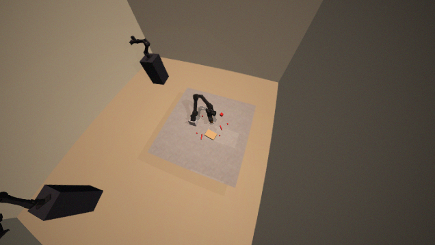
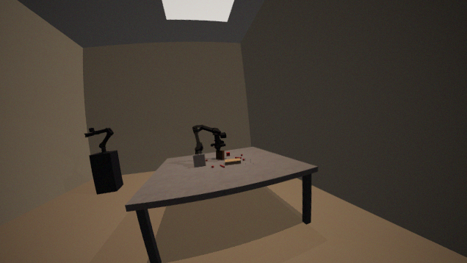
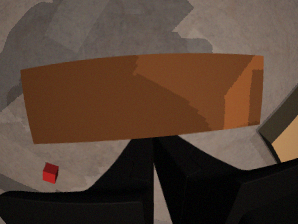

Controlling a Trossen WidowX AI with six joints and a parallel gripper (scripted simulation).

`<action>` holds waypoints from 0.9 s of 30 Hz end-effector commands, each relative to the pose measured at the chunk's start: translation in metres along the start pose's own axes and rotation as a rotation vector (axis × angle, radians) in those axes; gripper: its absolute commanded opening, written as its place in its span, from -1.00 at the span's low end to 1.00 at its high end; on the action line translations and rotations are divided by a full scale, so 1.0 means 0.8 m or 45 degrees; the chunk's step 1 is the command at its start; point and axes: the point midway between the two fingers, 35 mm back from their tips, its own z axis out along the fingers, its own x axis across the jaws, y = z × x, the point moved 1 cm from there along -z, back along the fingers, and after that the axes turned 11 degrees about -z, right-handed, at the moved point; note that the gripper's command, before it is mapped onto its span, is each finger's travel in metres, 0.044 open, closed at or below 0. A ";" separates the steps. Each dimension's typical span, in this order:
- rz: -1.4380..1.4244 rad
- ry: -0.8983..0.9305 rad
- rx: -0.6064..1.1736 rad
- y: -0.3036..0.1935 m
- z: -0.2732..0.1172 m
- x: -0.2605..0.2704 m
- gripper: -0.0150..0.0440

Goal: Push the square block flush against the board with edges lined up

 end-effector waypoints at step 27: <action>0.003 -0.001 -0.009 0.027 0.000 -0.005 -0.49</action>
